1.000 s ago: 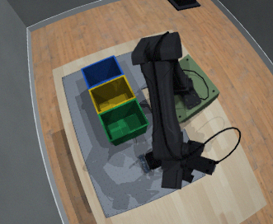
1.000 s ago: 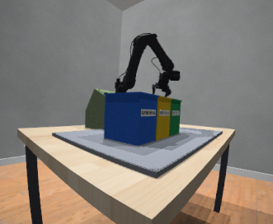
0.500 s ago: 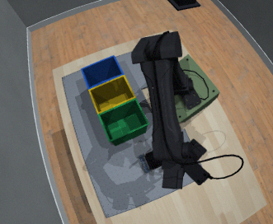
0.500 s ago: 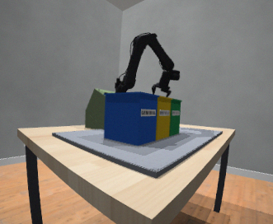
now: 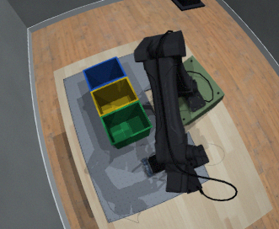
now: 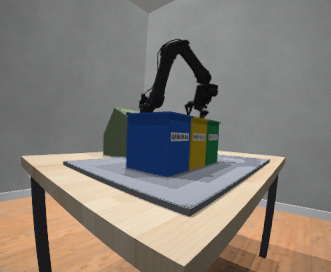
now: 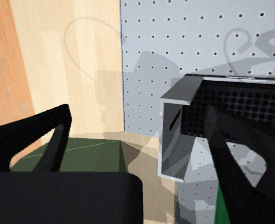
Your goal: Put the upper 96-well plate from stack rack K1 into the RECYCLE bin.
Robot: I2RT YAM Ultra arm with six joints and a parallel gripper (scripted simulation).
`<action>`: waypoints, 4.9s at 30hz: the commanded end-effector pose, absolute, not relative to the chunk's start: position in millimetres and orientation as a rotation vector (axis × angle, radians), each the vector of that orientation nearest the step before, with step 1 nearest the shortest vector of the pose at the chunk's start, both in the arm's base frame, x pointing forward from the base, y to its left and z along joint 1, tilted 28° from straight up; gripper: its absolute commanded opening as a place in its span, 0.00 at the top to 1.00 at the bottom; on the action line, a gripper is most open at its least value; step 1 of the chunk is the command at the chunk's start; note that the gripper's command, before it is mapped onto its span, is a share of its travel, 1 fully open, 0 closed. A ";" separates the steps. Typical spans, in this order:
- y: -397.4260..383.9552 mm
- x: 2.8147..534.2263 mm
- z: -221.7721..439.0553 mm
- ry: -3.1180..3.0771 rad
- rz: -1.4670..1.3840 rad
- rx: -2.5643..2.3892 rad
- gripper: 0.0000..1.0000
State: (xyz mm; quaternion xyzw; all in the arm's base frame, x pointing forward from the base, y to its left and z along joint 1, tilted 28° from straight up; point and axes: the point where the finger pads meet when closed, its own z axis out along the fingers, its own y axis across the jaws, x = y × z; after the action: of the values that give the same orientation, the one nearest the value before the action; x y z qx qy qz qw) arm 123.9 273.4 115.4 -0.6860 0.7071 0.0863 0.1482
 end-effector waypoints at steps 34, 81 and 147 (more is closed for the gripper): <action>238.0 158.5 153.3 2.653 0.123 -0.602 0.00; 222.4 173.3 158.3 2.642 0.101 0.045 0.00; 229.8 201.4 115.5 2.632 0.139 0.045 0.00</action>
State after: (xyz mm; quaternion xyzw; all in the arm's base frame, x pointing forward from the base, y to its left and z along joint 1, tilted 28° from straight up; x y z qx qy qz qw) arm 195.0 212.9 99.8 0.0200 0.9723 0.0171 0.2321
